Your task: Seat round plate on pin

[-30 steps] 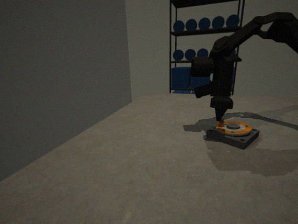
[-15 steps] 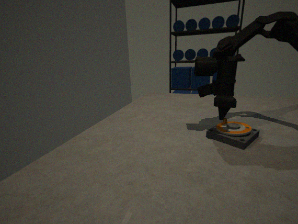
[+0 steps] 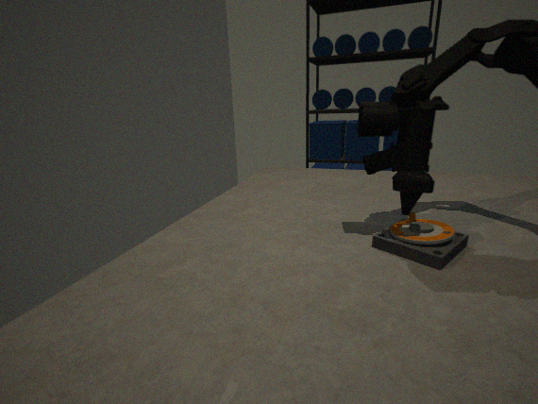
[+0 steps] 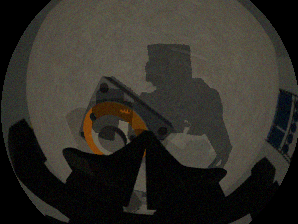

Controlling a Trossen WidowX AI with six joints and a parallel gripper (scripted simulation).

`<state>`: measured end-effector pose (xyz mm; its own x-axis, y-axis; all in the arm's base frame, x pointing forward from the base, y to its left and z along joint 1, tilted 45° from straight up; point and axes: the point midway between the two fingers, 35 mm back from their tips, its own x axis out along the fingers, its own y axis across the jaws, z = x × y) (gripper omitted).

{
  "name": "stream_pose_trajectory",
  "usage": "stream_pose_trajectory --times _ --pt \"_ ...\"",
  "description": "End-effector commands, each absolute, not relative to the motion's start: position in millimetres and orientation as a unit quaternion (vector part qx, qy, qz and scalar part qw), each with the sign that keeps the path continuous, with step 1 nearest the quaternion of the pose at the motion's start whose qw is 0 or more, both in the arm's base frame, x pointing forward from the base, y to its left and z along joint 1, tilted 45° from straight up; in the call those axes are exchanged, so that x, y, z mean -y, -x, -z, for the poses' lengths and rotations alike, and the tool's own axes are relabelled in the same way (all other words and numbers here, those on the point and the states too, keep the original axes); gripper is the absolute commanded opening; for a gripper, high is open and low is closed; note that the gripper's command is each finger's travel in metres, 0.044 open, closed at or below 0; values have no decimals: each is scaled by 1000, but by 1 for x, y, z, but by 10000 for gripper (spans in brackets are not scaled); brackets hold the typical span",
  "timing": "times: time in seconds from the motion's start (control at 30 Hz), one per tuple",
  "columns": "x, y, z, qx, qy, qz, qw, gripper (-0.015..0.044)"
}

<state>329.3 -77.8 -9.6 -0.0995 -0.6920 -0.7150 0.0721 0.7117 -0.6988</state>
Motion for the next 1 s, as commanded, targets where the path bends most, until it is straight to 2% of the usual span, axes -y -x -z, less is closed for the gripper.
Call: stream_pose_trajectory --times 0.0,0.97 --pt "79 -322 11 -682 234 300 624 0" --pt "77 -300 6 -683 234 300 624 0"
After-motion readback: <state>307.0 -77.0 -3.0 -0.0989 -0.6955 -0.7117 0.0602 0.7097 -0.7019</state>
